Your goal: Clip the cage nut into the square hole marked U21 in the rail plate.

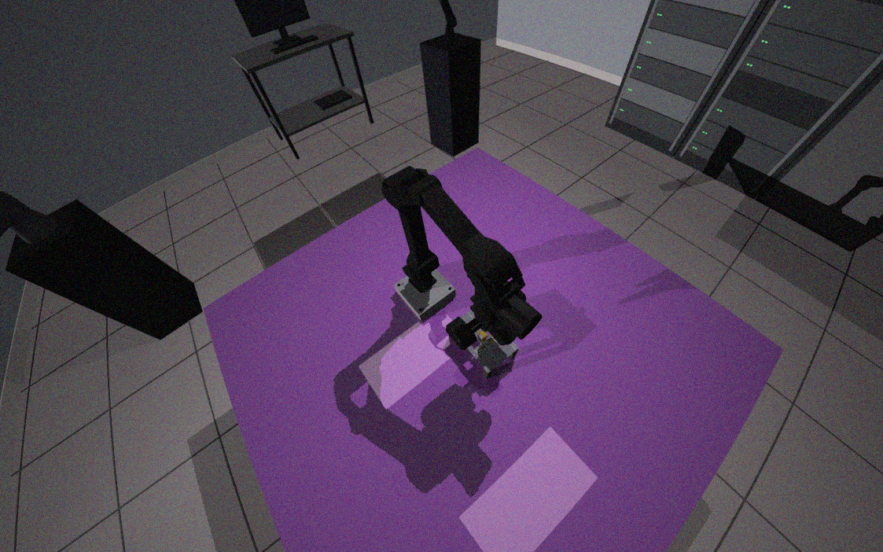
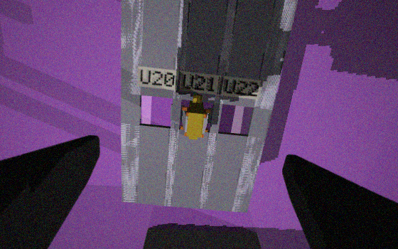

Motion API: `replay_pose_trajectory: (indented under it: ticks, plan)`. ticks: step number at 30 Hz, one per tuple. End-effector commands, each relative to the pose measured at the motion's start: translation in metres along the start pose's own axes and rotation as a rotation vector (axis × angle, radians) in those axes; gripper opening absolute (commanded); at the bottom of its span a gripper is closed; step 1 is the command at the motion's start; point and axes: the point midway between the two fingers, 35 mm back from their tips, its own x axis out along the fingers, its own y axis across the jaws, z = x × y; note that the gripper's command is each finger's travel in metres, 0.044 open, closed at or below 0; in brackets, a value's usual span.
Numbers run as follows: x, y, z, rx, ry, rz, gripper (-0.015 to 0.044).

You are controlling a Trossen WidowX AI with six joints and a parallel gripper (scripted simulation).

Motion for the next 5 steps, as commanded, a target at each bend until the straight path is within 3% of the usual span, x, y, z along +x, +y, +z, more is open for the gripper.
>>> replay_pose_trajectory:
  ticks: [1, 5]
  plan:
    - [-0.0009, -0.0004, 0.0000, 0.003, 0.000, -0.003, 0.0440]
    - [-0.0009, -0.0004, 0.0000, 0.003, 0.000, -0.003, 0.0440]
